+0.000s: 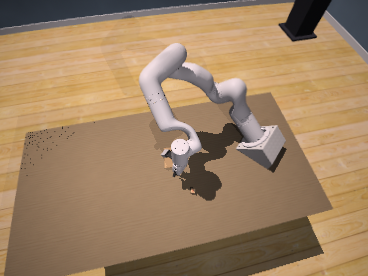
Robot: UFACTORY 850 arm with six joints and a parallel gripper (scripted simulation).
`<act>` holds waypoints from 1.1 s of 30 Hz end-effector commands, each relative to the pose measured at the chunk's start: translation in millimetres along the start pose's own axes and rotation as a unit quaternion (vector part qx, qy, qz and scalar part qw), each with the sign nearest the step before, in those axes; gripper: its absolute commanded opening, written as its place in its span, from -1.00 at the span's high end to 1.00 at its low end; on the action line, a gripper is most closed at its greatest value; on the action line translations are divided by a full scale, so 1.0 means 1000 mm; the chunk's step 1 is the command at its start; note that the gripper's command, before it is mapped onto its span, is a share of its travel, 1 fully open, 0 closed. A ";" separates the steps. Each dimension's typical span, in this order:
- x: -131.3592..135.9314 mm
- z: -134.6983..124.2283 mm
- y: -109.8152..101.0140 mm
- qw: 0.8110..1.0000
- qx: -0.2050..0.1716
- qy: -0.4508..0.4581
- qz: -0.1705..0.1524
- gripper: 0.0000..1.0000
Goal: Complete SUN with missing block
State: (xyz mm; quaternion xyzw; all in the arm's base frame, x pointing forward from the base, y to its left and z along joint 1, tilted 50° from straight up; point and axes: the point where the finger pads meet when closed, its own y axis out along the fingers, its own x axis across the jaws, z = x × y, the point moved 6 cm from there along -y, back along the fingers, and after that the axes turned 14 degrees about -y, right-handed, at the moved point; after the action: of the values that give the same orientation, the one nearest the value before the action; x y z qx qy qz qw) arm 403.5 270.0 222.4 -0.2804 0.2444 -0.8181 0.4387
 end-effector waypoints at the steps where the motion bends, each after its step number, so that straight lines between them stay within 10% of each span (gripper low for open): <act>1: -0.001 0.000 0.001 1.000 0.000 0.000 0.001 0.15; 33: -0.001 0.001 0.015 1.000 0.000 0.000 0.001 0.15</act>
State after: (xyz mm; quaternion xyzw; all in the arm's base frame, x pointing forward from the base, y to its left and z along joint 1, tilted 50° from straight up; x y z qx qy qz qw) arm 412.6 262.6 212.7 -0.2802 0.2444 -0.8180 0.4388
